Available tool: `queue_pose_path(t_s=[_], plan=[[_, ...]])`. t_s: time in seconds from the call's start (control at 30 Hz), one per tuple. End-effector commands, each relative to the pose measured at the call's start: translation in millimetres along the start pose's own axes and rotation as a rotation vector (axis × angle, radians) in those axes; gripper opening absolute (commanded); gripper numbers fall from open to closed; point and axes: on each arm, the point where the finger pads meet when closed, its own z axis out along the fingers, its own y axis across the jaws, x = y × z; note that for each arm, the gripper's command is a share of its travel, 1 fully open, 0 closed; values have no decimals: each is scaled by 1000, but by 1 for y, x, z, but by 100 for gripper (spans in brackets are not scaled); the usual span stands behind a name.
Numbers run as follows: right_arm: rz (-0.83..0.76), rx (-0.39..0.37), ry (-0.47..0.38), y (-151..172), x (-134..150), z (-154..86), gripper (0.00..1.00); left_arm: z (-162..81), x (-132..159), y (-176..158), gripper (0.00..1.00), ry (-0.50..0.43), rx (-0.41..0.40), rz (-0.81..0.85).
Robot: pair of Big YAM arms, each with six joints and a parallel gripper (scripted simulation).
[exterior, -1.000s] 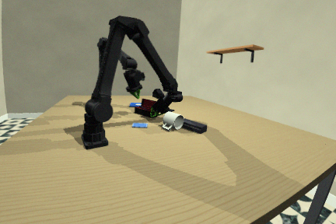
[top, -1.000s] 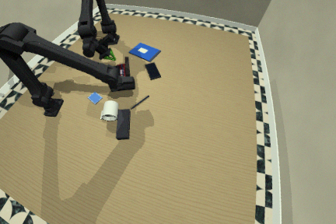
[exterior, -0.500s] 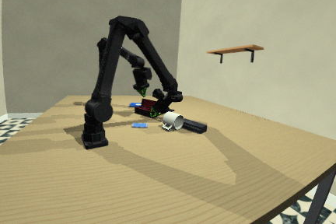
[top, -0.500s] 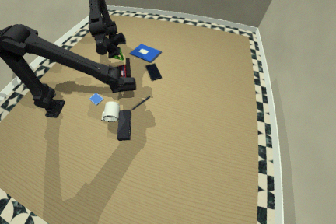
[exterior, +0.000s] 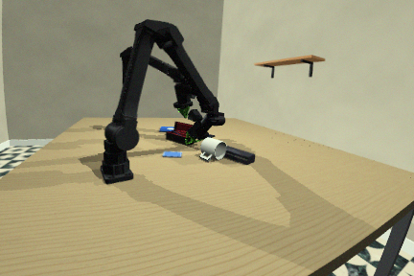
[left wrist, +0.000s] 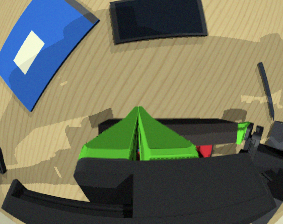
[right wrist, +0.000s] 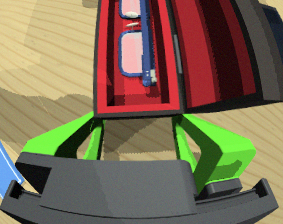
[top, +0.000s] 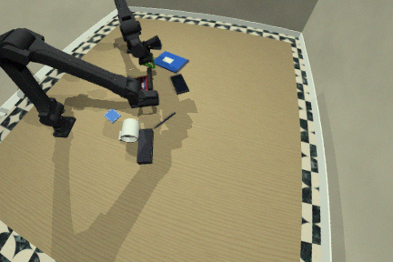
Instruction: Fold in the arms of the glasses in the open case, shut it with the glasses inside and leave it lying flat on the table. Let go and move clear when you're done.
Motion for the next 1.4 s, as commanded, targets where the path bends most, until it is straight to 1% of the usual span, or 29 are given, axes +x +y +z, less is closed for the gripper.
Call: queue_pose_path(t_s=[0.0,0.03,0.07,0.1,0.13,0.23,0.27,0.57,0.6,0.63,0.67,0.7,0.77,0.8,0.83,1.1,1.13,1.17,1.27,1.33,1.37], plan=[[9,14,8,1,1,-12,57,-13,-2,-24,0,1,44,22],[9,14,8,1,1,-12,57,-17,-5,-24,0,-2,48,7],[9,14,8,1,1,-12,57,-16,-19,-22,0,-6,51,-34],[9,14,8,1,1,-12,57,-1,-13,-15,0,-5,23,-15],[9,14,8,1,1,-12,57,10,-7,-5,0,0,-2,-6],[9,14,8,1,1,-12,57,6,-10,-6,0,-3,9,-10],[9,14,8,1,1,-12,57,16,-5,-1,0,2,-12,-2],[9,14,8,1,1,-12,57,29,-5,-2,0,1,-9,-1],[9,14,8,1,1,-12,57,20,-10,-7,0,-5,14,-9],[9,14,8,1,1,-12,57,31,-5,0,0,1,-10,-1],[9,14,8,1,1,-12,57,27,-7,-1,0,-3,3,-5],[9,14,8,1,1,-12,57,34,-5,-1,0,0,-9,-1],[9,14,8,1,1,-12,57,34,-5,-1,0,0,-9,-1],[9,14,8,1,1,-12,57,25,-10,-10,0,-7,19,-7],[9,14,8,1,1,-12,57,38,-5,0,0,1,-11,1],[9,14,8,1,1,-12,57,49,-5,-1,0,0,-9,0],[9,14,8,1,1,-12,57,46,-8,-5,0,-3,0,-3],[9,14,8,1,1,-12,57,50,-5,0,0,-1,-8,0],[9,14,8,1,1,-12,57,55,-6,-1,0,-1,-7,0],[9,14,8,1,1,-12,57,55,-6,-1,0,-1,-7,0],[9,14,8,1,1,-12,57,46,-10,-9,0,-9,20,-5]])
